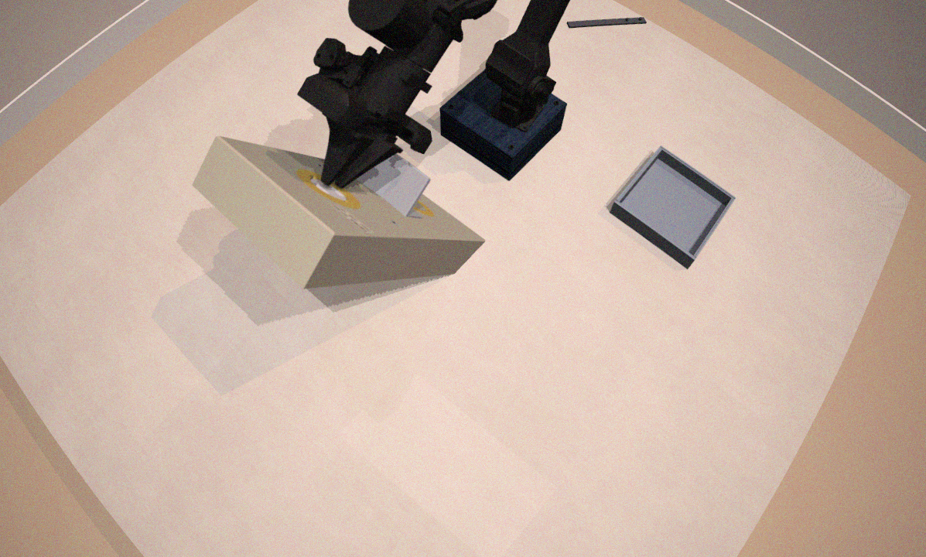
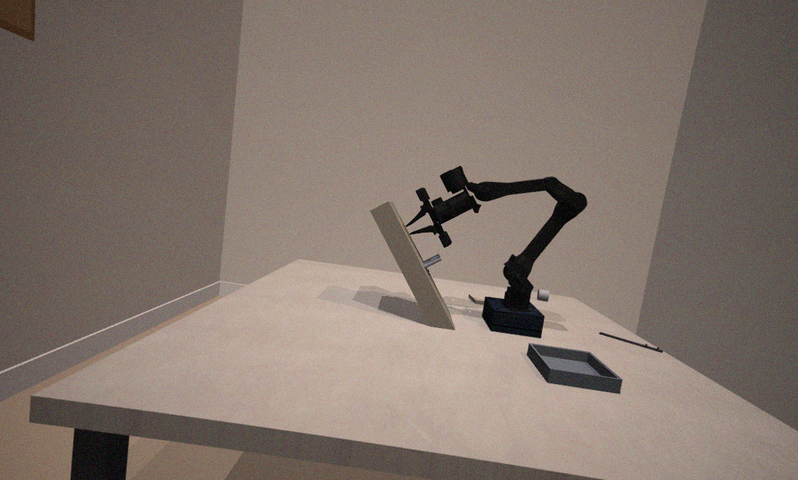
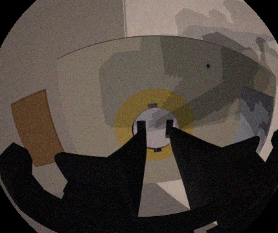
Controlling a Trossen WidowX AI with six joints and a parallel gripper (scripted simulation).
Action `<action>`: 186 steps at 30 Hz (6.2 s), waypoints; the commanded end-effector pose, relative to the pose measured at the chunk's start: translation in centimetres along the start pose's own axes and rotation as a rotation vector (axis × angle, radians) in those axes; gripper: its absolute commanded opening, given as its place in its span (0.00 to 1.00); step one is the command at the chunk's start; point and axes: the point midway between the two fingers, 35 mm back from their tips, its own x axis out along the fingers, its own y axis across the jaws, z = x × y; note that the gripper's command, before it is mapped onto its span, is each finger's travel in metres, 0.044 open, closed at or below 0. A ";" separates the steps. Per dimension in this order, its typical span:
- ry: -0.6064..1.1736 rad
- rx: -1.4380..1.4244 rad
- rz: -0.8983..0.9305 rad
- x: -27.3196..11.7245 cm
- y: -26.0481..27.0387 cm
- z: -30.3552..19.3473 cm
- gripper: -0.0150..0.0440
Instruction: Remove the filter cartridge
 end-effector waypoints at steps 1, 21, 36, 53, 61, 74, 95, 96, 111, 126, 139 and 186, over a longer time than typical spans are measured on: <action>-0.001 0.005 -0.004 0.1 -0.1 0.0 0.44; -0.001 0.005 -0.003 0.1 0.2 0.0 0.44; -0.001 0.005 -0.003 0.3 0.1 0.0 0.44; -0.001 0.005 -0.003 0.3 -0.1 0.0 0.44; -0.001 0.005 -0.003 0.3 0.0 0.0 0.44; 0.001 0.000 -0.001 0.3 0.1 0.0 0.44; -0.001 0.005 -0.003 1.4 0.0 0.0 0.44; -0.001 0.005 -0.003 1.4 0.0 0.0 0.44; -0.001 0.005 -0.002 1.9 0.0 0.0 0.44; -0.001 0.005 -0.002 2.3 0.0 0.0 0.44; 0.000 -0.001 0.002 1.7 0.1 0.0 0.42; 0.001 -1.204 -0.002 2.4 0.1 0.0 0.25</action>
